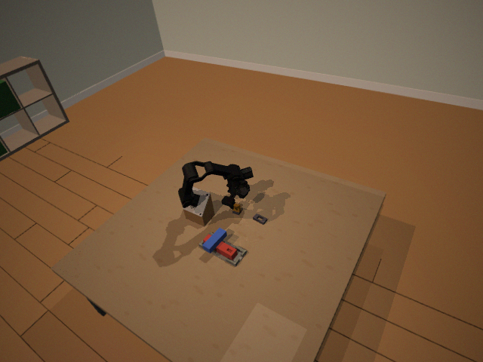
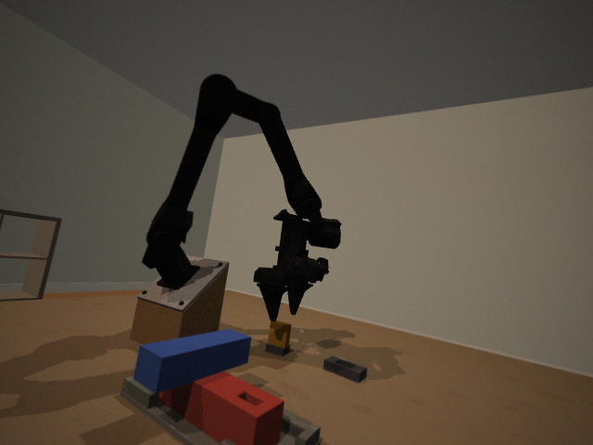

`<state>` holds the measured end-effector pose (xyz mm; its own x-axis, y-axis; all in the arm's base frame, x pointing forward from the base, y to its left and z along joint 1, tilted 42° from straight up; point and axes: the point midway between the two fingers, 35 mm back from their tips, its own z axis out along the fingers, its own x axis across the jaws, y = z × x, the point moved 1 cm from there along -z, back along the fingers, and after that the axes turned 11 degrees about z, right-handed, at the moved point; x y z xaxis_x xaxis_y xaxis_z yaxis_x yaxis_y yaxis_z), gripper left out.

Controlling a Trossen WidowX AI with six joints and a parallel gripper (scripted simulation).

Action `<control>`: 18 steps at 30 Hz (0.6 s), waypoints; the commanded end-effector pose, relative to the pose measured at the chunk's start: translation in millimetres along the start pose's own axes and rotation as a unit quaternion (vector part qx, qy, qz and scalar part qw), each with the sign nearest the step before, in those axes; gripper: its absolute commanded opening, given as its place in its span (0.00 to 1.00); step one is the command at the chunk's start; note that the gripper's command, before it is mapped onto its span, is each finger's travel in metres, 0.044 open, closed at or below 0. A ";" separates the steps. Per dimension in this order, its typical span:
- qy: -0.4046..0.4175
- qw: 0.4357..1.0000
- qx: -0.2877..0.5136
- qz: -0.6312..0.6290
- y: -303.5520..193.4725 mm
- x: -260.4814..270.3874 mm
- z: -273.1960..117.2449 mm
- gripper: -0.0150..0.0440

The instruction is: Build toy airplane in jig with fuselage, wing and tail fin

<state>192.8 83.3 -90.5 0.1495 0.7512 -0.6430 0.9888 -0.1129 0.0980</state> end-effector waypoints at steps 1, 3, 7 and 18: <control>-0.005 1.000 0.002 -0.005 -1.6 -2.3 9.0 1.00; -0.005 1.000 0.002 -0.005 -1.5 -2.3 12.2 1.00; -0.005 1.000 0.002 -0.005 -1.4 -2.3 18.7 1.00; -0.006 1.000 0.002 -0.005 -1.8 -3.2 36.2 1.00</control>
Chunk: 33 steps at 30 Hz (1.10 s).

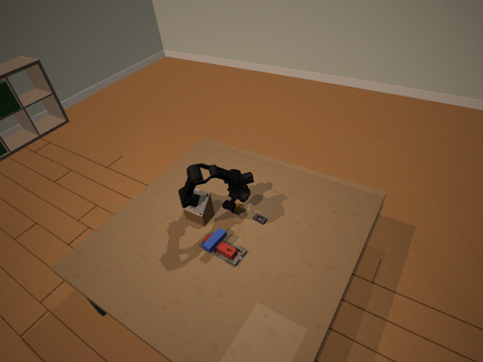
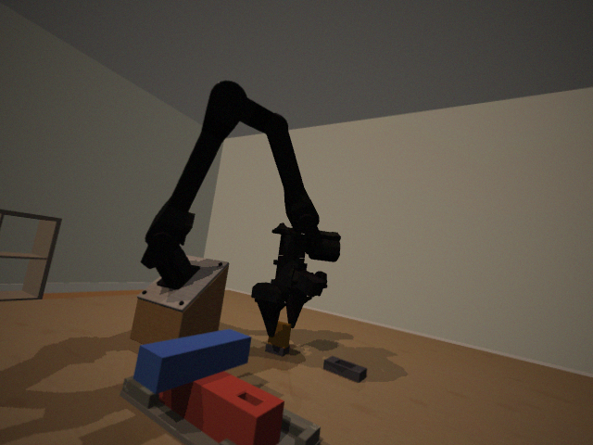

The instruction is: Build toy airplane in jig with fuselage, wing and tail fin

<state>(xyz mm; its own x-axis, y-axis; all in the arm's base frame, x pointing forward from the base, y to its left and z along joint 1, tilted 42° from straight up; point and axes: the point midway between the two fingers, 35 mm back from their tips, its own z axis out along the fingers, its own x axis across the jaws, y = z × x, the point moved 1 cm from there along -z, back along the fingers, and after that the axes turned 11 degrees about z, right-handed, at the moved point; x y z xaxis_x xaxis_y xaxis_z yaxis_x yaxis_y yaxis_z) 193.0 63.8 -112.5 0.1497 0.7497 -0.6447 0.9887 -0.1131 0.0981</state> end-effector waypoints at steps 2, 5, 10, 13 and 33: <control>-0.005 1.000 0.002 -0.005 -2.3 -2.9 10.0 1.00; -0.005 1.000 0.002 -0.005 -2.6 -3.3 14.6 1.00; -0.006 1.000 0.002 -0.005 -3.1 -3.9 19.9 1.00; -0.006 1.000 0.002 -0.005 -3.1 -3.9 19.9 0.87; -0.006 1.000 0.002 -0.005 -3.1 -3.8 19.7 0.25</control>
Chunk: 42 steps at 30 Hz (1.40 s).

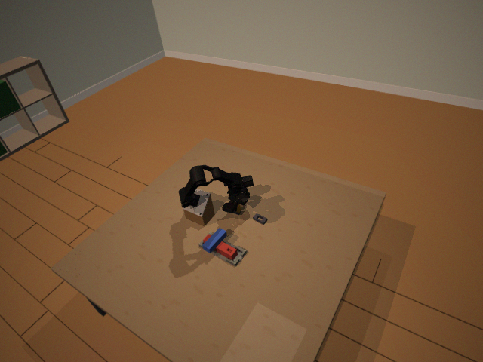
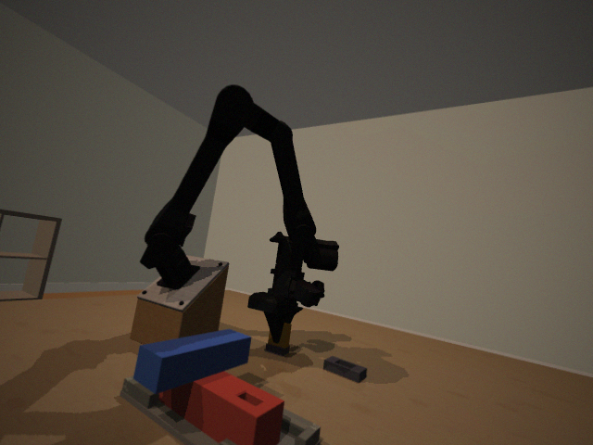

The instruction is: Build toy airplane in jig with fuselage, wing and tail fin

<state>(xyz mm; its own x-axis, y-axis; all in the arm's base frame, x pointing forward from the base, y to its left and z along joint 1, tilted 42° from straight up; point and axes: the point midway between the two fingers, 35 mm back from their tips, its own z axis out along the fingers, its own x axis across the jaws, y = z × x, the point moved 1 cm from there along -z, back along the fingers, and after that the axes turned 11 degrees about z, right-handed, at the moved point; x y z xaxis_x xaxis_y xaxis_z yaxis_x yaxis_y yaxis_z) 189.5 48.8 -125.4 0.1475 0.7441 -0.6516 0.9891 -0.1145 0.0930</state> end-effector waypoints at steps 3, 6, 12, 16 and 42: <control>-0.002 1.000 0.000 -0.006 0.0 -0.1 -2.7 0.25; -0.004 1.000 0.000 -0.009 0.1 0.6 -8.1 0.25; -0.003 1.000 0.000 -0.010 2.3 3.2 -23.5 0.25; -0.001 1.000 0.000 -0.009 3.8 4.8 -35.0 0.25; 0.002 1.000 0.000 -0.005 2.5 4.0 -115.1 0.25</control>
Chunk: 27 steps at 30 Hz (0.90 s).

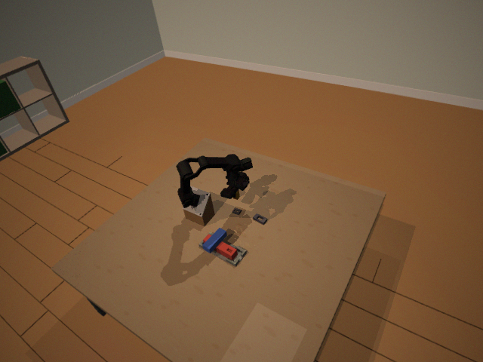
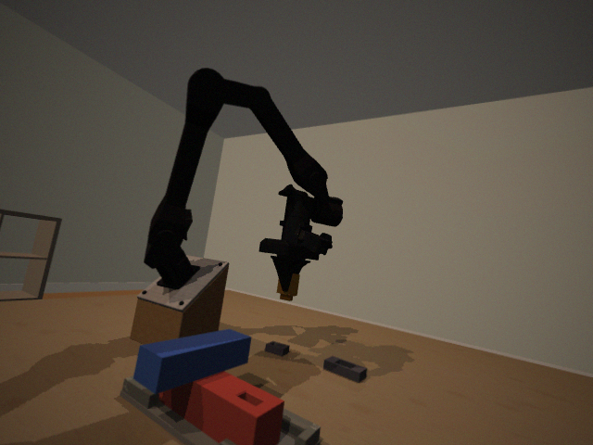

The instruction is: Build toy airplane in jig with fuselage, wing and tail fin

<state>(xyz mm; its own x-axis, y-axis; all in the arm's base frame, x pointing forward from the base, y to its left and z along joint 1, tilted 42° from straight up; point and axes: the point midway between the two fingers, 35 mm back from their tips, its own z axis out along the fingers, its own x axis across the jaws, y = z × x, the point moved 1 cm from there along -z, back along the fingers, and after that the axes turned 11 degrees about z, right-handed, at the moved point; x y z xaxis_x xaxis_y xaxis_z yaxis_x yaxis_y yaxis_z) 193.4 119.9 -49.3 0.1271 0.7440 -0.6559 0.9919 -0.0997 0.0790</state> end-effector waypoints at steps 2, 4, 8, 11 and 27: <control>0.003 1.000 0.000 0.005 -1.2 -0.9 -17.4 0.25; 0.003 1.000 0.000 0.006 -2.1 -1.9 -23.8 0.25; 0.003 1.000 0.000 0.006 -2.6 -3.0 -28.5 0.25; 0.006 1.000 0.001 0.007 2.1 -5.5 -28.3 0.25; 0.036 0.999 0.010 0.024 30.3 -21.7 -23.4 0.25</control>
<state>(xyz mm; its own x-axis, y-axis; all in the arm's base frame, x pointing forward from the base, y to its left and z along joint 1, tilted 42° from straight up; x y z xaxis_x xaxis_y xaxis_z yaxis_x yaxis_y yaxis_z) 216.0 121.1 -17.3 0.1736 0.7789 -0.6026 0.9847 -0.1481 0.0922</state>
